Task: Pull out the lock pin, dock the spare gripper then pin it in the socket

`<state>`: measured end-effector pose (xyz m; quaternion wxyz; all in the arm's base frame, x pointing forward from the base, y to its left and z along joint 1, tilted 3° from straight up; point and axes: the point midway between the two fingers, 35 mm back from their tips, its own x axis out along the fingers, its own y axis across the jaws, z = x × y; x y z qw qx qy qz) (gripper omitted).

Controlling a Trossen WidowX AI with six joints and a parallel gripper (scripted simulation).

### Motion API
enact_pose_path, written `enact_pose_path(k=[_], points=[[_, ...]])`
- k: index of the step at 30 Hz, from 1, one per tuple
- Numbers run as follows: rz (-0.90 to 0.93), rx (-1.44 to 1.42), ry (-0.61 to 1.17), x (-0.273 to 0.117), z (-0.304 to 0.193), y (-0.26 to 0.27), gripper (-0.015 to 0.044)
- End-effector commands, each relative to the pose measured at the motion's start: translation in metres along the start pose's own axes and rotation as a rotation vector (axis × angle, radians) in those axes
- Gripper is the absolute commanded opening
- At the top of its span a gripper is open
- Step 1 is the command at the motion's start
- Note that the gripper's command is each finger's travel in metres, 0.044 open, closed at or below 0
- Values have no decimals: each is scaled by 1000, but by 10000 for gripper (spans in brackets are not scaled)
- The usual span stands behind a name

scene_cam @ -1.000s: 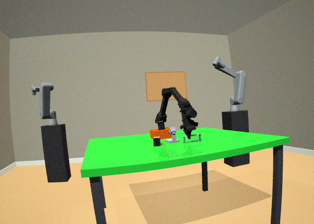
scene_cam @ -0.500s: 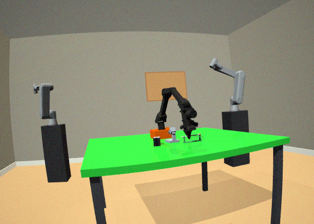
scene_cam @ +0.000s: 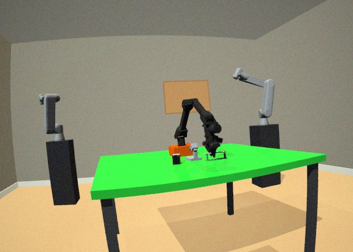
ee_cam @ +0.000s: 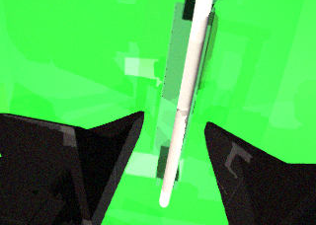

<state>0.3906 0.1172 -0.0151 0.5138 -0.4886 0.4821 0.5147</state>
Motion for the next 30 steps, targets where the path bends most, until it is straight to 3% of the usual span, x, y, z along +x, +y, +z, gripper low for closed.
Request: enact_pose_path(k=[1,5,30], points=[[-1,0,0,-3,0,0,341],[8,0,2,-15,1,2,440],[59,-7,16,-76,5,16,440]])
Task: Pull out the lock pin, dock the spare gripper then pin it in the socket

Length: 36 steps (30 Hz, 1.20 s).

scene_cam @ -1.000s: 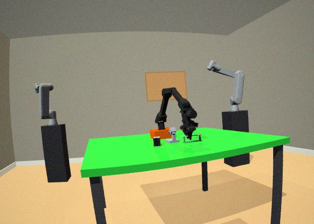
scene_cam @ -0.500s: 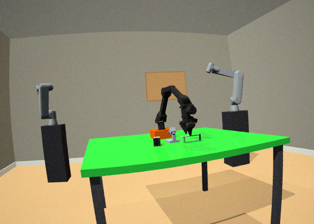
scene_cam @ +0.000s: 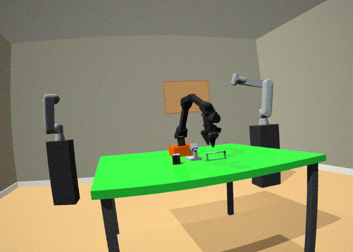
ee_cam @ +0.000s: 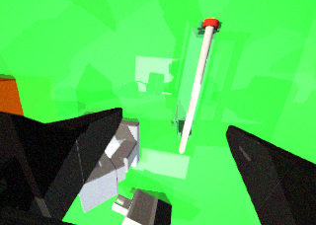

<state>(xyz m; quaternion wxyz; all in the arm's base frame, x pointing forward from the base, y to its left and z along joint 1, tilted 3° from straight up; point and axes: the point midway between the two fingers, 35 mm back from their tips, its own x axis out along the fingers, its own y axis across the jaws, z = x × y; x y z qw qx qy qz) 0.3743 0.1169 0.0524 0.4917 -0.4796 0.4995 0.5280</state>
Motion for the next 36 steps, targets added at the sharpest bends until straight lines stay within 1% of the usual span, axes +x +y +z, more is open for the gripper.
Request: enact_pose_path(k=[1,8,9,11,14,21,23,24,26,34,36], points=[[-1,0,0,-11,1,1,440],[13,-2,3,-28,2,5,440],[15,-2,4,-20,1,5,440],[15,-2,4,-23,1,4,440],[15,-2,4,-35,3,5,440],[13,-2,3,-77,6,9,440],[13,-2,3,-81,6,10,440],[13,12,5,-71,3,8,440],[1,181,7,-72,-17,3,440],[-86,1252,2,-73,-151,1,440],[-111,1463,-1,-74,-179,4,440]])
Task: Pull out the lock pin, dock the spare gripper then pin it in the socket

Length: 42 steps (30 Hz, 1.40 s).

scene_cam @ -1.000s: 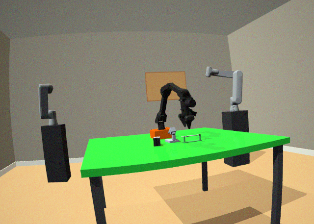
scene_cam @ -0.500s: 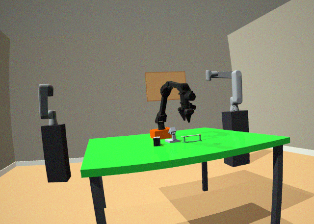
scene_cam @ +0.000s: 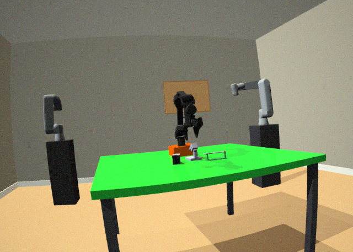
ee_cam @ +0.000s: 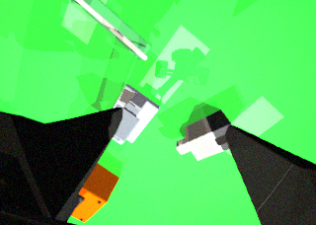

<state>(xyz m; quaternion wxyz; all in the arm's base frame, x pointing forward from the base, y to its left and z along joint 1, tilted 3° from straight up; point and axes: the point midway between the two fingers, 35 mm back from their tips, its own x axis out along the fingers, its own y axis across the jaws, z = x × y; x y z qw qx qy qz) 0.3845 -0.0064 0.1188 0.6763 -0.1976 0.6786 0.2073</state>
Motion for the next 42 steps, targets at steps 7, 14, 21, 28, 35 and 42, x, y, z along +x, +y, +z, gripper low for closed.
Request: enact_pose_path(k=[7,14,21,28,35,42], points=[[-82,836,-32,-1,-74,-80,440],[-82,836,-32,6,-75,-78,440],[-82,836,-32,45,-75,-82,440],[-82,836,-31,68,-76,-81,440],[-82,836,-31,78,-76,-82,440],[-82,836,-31,90,-76,-83,440]])
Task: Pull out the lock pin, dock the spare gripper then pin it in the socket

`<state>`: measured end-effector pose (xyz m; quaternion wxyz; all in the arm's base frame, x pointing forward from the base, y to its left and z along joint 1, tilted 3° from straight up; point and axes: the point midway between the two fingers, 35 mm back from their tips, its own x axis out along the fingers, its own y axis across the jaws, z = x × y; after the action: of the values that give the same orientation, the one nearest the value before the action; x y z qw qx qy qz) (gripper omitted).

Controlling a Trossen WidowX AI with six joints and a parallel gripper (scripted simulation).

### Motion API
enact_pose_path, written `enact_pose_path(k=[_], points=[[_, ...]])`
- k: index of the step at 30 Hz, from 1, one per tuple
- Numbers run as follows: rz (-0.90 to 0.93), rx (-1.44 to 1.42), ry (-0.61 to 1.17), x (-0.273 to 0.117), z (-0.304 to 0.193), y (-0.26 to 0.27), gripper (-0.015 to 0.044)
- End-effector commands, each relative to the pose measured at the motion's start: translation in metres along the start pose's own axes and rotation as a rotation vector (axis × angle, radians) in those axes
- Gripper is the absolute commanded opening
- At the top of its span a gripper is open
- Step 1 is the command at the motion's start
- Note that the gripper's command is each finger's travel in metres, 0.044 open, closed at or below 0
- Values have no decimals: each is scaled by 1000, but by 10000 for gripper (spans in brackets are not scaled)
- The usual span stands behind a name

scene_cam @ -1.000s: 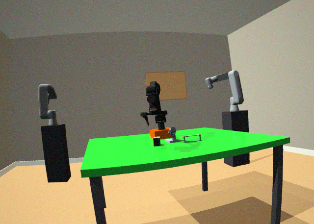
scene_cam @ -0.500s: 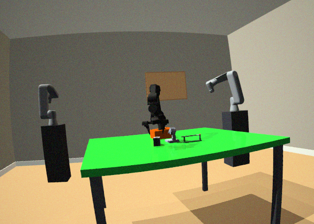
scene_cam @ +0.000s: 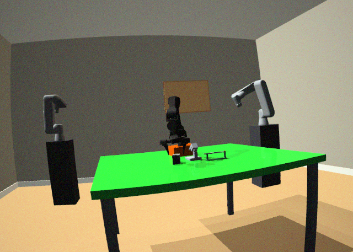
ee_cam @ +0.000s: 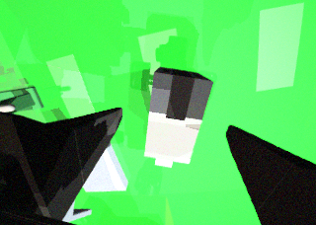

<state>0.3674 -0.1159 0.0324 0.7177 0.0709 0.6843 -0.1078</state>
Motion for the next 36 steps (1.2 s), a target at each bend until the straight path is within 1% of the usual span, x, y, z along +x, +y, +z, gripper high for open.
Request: enact_pose_path(k=[1,28,36], points=[[-5,2,3,7,-1,-1,440],[-5,2,3,47,-3,0,440],[-5,2,3,47,-3,0,230]])
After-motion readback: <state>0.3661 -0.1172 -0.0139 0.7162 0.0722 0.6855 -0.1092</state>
